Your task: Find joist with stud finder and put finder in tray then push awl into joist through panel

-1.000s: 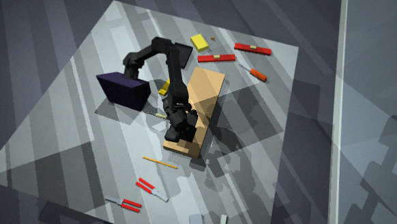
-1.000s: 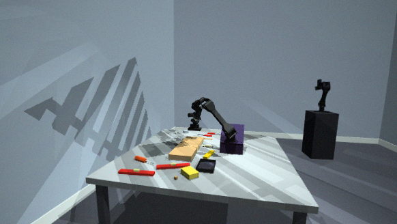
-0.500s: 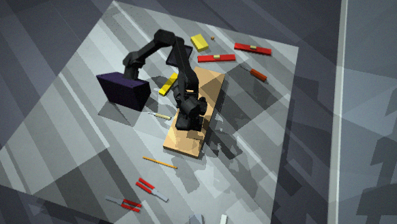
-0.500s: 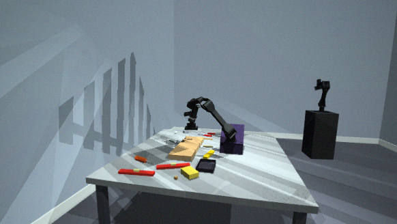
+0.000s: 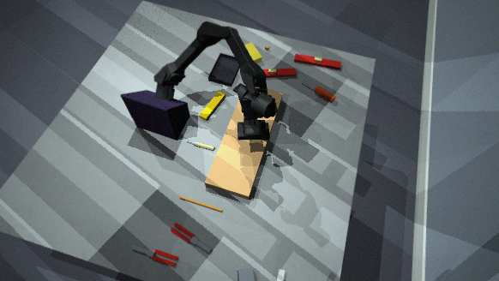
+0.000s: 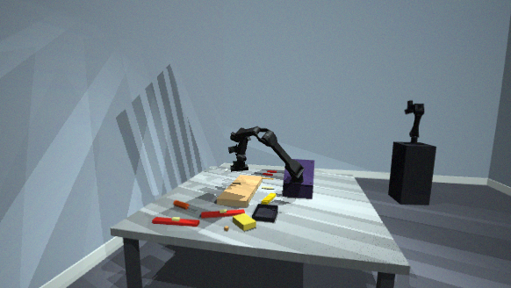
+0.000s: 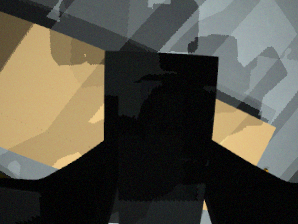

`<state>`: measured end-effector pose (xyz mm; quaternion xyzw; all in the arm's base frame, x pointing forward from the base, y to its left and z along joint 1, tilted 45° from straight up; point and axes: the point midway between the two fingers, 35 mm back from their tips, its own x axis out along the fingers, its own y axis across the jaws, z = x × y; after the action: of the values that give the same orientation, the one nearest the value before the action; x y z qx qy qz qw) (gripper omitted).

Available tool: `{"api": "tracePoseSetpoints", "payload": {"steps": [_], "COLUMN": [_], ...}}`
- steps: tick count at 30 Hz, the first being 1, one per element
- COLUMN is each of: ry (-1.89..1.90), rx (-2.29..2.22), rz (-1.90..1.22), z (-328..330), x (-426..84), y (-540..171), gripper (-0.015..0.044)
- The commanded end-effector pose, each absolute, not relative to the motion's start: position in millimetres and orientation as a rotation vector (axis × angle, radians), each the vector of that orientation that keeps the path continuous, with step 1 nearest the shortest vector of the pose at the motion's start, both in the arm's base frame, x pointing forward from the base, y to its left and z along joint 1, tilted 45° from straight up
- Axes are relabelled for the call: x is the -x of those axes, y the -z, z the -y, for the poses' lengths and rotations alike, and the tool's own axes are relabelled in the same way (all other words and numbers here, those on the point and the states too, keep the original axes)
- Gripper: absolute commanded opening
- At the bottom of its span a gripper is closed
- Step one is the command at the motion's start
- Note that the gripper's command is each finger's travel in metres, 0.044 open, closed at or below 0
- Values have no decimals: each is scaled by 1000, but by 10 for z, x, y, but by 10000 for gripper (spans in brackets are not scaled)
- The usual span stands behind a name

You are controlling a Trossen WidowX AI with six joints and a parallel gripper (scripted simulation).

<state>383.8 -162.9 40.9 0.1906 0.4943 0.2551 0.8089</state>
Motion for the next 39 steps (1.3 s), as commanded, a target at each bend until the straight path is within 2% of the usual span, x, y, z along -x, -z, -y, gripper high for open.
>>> {"api": "tracePoseSetpoints", "payload": {"steps": [1,19,39], "ry": [-582,-765,-983], "rx": [-352,-117,112], "rz": [-1031,-921,-751], "z": [1436,383,-689], "x": [-3886,-3843,-3313], "y": [-595,-1379,-2054], "gripper": [0,0,0]}}
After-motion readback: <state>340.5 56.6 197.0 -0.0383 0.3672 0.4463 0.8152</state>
